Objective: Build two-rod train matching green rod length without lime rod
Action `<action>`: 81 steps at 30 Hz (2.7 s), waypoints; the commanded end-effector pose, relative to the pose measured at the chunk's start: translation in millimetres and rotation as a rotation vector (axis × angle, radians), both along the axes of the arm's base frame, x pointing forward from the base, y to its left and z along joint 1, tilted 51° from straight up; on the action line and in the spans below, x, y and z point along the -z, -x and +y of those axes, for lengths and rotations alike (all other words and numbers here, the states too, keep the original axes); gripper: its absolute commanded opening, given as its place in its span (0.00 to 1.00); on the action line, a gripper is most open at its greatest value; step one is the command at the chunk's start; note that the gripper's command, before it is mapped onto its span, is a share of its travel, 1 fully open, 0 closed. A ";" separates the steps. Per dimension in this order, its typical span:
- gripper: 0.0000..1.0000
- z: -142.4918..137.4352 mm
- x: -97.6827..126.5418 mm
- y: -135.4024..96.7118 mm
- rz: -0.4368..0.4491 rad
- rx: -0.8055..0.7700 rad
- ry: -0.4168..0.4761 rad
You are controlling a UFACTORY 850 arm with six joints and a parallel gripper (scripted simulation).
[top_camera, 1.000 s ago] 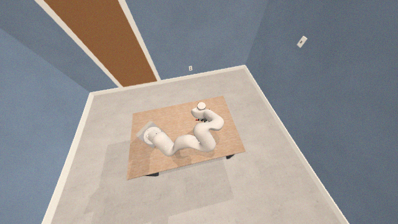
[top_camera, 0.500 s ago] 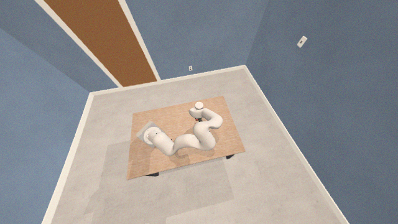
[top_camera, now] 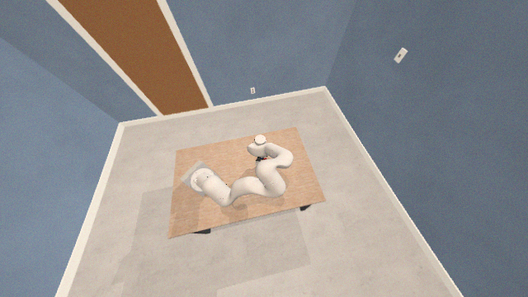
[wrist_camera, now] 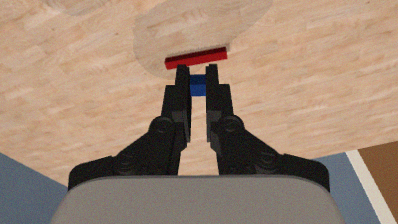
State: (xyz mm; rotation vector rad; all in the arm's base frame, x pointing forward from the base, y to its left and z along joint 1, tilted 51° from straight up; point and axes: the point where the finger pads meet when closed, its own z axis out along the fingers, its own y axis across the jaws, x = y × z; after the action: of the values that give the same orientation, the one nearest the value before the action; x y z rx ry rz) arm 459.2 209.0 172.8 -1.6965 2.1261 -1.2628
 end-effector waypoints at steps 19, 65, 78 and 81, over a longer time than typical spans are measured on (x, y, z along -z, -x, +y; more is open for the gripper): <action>0.04 -3.3 24.9 30.7 -0.316 0.360 -0.341; 0.04 -44.8 77.0 -16.1 -0.324 0.369 -0.350; 0.04 -48.4 81.5 -20.2 -0.324 0.369 -0.350; 0.04 -48.4 81.5 -20.2 -0.324 0.369 -0.350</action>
State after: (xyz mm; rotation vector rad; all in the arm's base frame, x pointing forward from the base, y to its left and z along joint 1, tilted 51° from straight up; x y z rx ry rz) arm 479.3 160.2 91.1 -0.9248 2.3434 -1.0682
